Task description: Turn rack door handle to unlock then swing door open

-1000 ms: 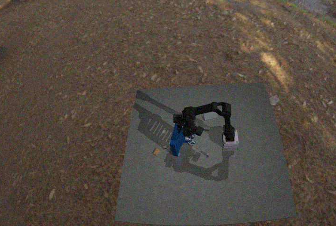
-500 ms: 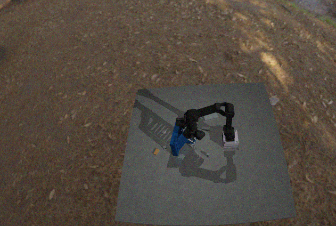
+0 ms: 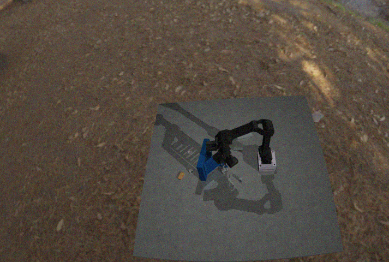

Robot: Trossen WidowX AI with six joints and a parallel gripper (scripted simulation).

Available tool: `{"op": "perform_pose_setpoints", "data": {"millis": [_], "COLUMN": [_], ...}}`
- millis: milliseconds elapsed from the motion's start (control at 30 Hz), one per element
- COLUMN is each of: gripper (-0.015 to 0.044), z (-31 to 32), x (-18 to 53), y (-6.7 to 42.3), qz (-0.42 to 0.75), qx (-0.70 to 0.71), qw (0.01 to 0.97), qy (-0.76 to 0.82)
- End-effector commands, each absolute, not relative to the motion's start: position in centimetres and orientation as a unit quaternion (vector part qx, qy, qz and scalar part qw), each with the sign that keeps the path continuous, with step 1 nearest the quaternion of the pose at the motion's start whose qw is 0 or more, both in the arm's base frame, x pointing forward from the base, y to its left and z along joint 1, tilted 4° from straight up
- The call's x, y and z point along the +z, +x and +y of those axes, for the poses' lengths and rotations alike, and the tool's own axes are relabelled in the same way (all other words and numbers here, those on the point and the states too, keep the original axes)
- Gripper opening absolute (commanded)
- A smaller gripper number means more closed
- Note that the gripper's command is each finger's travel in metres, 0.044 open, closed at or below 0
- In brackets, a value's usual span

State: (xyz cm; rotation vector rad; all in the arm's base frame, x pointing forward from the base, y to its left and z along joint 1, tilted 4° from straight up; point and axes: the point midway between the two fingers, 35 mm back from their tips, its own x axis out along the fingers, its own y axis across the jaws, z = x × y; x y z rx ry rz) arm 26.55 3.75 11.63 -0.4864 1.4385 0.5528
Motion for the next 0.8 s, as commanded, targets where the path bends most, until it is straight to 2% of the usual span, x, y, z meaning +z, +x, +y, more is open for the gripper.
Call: {"op": "perform_pose_setpoints", "data": {"millis": [0, 767], "gripper": [0.0025, 0.0025], "z": [4.1, 8.4], "x": [11.6, 11.8], "y": [26.5, 25.6], "qz": [0.649, 0.675], "qx": [0.22, 0.117], "qw": [0.702, 0.724], "qy": [-0.193, -0.079]}}
